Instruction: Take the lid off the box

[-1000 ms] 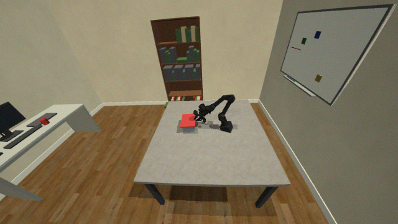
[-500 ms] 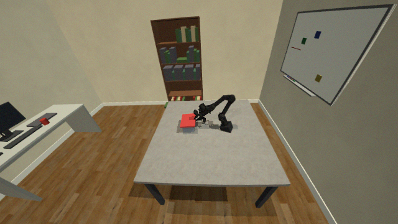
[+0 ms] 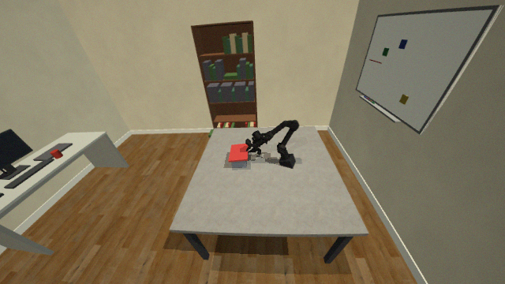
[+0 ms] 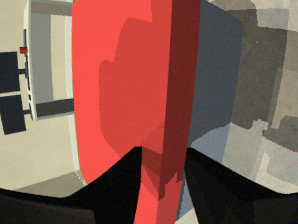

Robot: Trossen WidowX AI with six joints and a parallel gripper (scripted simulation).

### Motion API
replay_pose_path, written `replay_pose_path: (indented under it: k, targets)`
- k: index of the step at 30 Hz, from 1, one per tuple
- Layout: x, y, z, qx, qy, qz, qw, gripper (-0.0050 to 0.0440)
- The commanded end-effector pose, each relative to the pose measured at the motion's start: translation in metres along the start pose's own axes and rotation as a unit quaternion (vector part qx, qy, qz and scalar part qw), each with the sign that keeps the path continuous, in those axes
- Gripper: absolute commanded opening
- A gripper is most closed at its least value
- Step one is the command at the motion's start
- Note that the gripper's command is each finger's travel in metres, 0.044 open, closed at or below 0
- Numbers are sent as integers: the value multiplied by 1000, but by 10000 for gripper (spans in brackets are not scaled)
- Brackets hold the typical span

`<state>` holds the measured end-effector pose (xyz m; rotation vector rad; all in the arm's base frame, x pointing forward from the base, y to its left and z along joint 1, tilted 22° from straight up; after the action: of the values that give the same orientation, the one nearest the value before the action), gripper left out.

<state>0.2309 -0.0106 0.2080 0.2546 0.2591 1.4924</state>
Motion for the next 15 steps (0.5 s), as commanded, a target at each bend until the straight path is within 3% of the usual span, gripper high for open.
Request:
replay_pose_path:
  k: [1, 15]
  targets:
    - [0, 1, 1, 1, -1, 0, 1000, -50]
    - [0, 2, 4, 1, -1, 0, 1000, -50]
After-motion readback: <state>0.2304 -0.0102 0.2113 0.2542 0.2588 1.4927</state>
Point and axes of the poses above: the point midway between the two fingers, 35 mm back from their tips, its own y axis back along the fingers, its own z axis across the jaws, x = y × z, the point moved 6 cm from there along y, back along the fingers, and after that the axes turned 9 degrees about -y, right-handed, at the moved point
